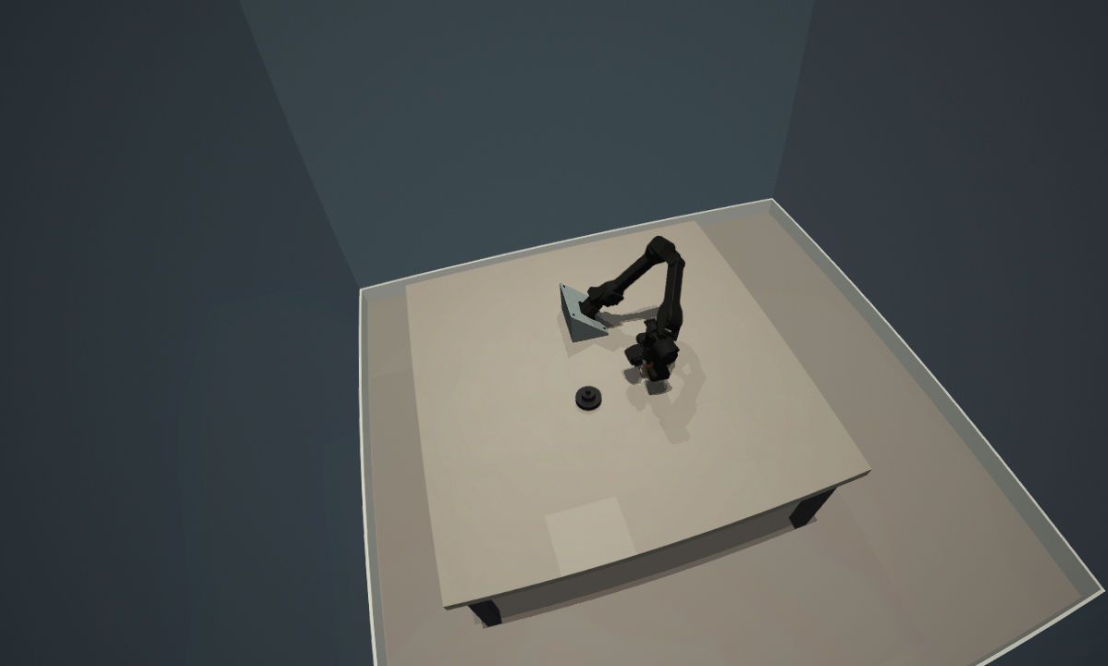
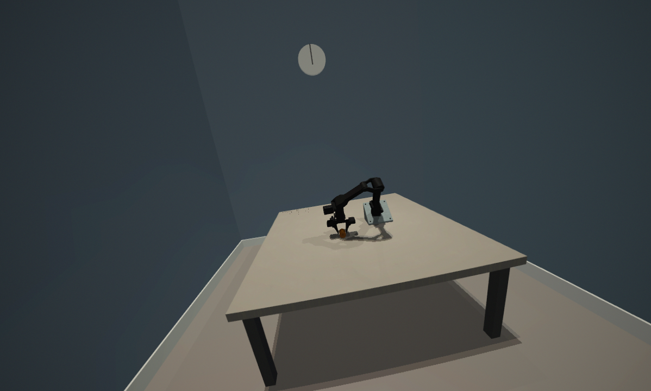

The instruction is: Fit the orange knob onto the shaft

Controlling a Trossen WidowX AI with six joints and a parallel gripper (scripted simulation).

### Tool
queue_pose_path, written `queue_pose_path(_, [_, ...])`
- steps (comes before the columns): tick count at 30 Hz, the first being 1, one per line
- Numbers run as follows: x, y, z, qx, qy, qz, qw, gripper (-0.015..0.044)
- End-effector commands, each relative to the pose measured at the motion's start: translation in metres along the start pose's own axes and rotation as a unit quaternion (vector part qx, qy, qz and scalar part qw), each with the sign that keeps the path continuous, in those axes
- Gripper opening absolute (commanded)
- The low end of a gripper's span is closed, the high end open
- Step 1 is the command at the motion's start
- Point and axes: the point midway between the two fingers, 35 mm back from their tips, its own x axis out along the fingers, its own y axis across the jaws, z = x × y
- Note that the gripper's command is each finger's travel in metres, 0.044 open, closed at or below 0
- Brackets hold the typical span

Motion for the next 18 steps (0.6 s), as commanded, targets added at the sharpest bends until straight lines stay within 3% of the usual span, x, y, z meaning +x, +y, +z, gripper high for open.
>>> queue_pose_path(1, [0.0003, -0.0001, -0.0004, 0.002, 0.002, 0.000, 1.000, 0.0240])
queue_pose_path(11, [0.0003, -0.0001, -0.0004, 0.002, 0.002, 0.000, 1.000, 0.0181])
queue_pose_path(18, [-0.0013, 0.0000, -0.0017, 0.001, -0.015, 0.000, 1.000, 0.0181])
